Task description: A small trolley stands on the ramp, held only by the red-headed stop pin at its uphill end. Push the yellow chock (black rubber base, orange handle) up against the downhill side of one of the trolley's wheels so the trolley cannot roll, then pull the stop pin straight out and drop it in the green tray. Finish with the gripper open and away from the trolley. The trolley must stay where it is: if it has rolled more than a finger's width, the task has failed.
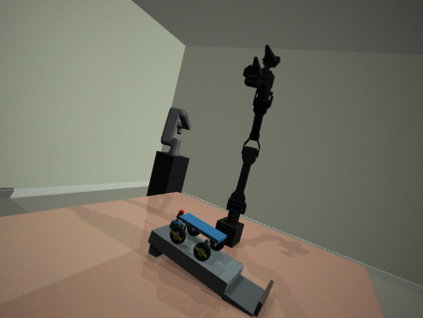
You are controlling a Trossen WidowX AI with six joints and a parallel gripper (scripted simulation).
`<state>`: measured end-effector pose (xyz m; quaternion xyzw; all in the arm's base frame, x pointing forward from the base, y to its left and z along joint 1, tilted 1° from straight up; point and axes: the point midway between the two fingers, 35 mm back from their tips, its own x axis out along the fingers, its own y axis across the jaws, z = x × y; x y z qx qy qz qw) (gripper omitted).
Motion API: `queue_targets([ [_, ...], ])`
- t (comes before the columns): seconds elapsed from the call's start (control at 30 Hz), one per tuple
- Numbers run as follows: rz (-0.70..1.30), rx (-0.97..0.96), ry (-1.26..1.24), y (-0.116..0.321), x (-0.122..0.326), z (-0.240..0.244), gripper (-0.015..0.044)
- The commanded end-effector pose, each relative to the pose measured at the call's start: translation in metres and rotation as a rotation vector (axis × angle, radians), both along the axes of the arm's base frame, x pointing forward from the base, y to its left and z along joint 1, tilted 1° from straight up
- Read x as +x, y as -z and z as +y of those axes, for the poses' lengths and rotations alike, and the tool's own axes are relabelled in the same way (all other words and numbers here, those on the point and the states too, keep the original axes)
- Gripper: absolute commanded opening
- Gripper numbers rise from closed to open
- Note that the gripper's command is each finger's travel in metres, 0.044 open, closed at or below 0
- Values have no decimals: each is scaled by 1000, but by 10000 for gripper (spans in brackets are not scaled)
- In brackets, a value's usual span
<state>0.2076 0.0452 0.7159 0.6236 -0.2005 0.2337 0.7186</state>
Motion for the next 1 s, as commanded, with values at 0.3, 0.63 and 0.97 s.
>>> queue_targets([
  [0.3,329,-191,167,94,96,-10,190],
  [0.63,585,-242,236,176,143,-42,190],
  [0.97,971,-381,337,304,173,-96,190],
])
